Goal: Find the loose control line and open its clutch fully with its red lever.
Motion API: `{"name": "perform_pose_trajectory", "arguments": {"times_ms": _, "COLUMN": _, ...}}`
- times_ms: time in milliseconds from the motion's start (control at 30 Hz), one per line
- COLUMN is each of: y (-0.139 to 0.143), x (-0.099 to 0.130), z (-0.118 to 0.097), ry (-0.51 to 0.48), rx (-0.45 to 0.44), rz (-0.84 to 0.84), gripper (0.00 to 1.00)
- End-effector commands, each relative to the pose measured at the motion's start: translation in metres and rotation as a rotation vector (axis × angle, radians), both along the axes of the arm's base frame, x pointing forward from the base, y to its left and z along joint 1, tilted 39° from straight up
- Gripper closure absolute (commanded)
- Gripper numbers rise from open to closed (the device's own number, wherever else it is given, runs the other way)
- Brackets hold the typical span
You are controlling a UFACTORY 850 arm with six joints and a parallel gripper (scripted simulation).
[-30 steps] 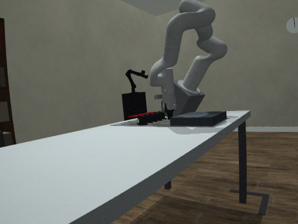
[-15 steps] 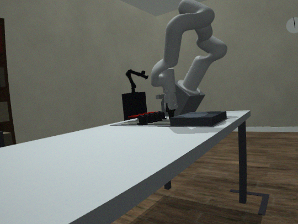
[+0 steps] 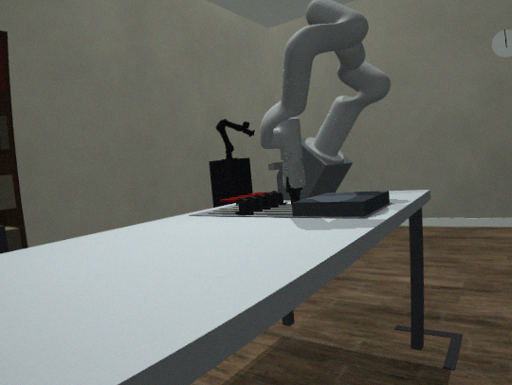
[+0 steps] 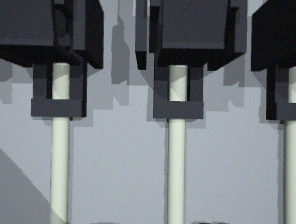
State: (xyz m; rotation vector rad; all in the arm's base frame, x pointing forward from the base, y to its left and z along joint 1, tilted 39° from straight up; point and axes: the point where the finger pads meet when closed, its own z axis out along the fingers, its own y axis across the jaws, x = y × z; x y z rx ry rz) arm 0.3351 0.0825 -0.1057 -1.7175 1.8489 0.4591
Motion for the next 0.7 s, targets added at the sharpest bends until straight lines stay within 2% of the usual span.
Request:
{"name": "perform_pose_trajectory", "arguments": {"times_ms": 0, "y": 0.000, "x": 0.000, "z": 0.000, "ry": 0.000, "rx": 0.000, "rz": -0.001, "gripper": 1.00}}
{"name": "perform_pose_trajectory", "arguments": {"times_ms": 200, "y": -0.007, "x": -0.002, "z": 0.009, "ry": 0.000, "rx": 0.000, "rz": -0.001, "gripper": 1.00}}
{"name": "perform_pose_trajectory", "arguments": {"times_ms": 433, "y": -0.029, "x": -0.008, "z": 0.037, "ry": 0.000, "rx": 0.000, "rz": -0.001, "gripper": 1.00}}
{"name": "perform_pose_trajectory", "arguments": {"times_ms": 500, "y": -0.029, "x": -0.008, "z": 0.037, "ry": 0.000, "rx": 0.000, "rz": -0.001, "gripper": 1.00}}
{"name": "perform_pose_trajectory", "arguments": {"times_ms": 667, "y": -0.043, "x": -0.012, "z": 0.055, "ry": 0.000, "rx": 0.000, "rz": -0.001, "gripper": 1.00}}
